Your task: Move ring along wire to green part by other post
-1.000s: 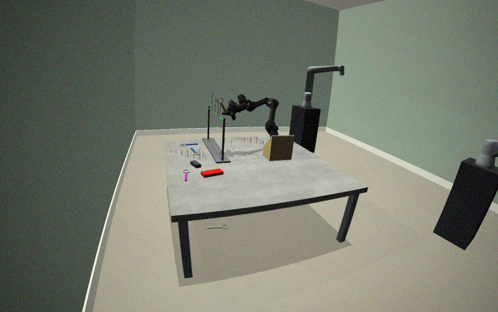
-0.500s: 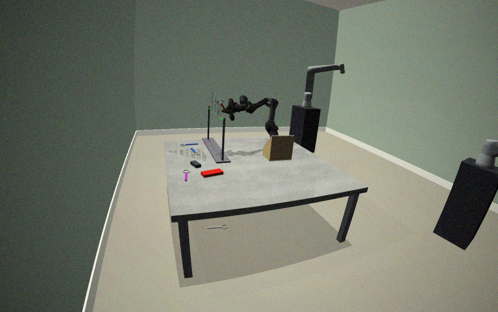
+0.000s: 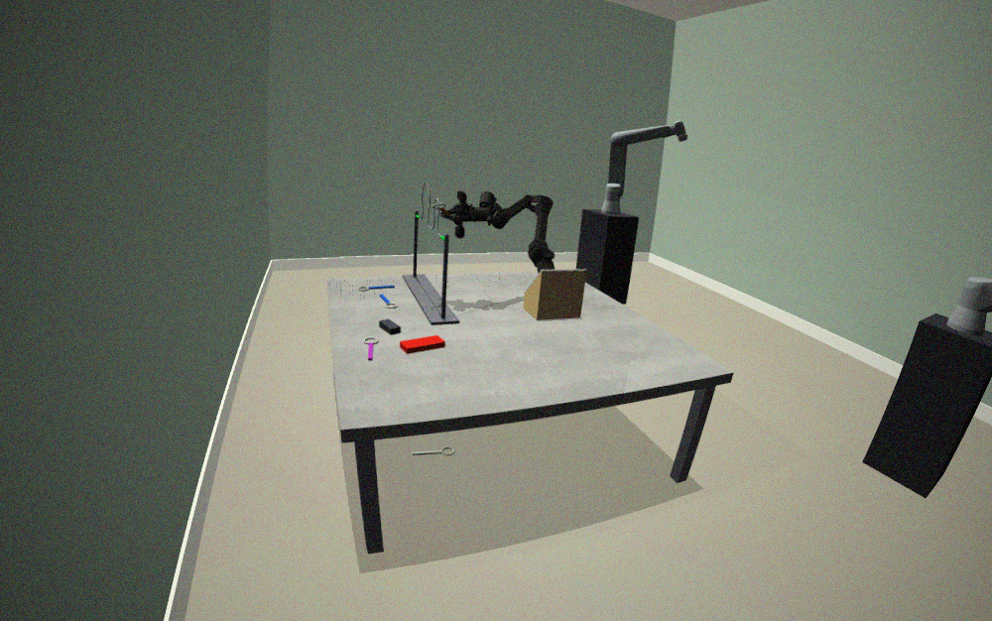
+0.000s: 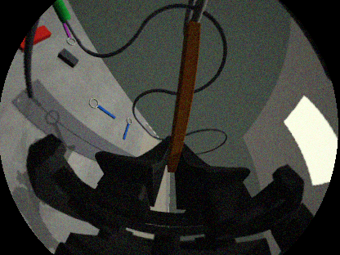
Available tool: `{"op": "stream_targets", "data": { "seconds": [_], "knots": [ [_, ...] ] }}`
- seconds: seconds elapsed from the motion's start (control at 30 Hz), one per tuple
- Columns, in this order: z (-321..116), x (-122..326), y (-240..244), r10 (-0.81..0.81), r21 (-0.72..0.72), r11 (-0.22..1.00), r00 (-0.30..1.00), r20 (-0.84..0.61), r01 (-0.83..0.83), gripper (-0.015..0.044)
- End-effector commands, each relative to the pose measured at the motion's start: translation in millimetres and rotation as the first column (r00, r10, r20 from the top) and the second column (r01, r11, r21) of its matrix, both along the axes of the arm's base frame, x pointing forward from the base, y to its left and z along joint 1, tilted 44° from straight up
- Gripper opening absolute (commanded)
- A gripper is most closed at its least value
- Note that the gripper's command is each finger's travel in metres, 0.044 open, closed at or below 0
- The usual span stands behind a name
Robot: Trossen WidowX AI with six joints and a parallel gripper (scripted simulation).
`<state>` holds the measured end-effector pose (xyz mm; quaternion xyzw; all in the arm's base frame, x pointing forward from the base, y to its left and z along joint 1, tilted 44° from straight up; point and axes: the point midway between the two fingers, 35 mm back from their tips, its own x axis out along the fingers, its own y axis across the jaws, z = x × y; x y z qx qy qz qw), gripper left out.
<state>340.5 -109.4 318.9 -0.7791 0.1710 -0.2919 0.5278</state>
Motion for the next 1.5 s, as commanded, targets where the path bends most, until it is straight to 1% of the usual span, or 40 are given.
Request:
{"op": "stream_targets", "data": {
  "seconds": [0.0,0.37,0.83,1.13,1.27,1.47],
  "knots": [
    [5.4,0.9,2.4,0.002,-0.096,0.995,1.0,-0.02,-0.004,-0.015],
    [20.7,2.4,11.1,-0.01,-0.339,0.941,0.998,-0.067,-0.013,-0.015],
    [34.9,5.0,25.3,-0.04,-0.6,0.799,0.992,-0.118,-0.039,-0.015],
    [39.1,6.0,30.9,-0.06,-0.708,0.704,0.989,-0.138,-0.056,-0.015],
    [39.5,5.9,30.3,-0.065,-0.73,0.681,0.988,-0.141,-0.059,-0.015],
    [38.3,4.7,24.7,-0.065,-0.73,0.681,0.988,-0.14,-0.059,-0.015]
  ]
}}
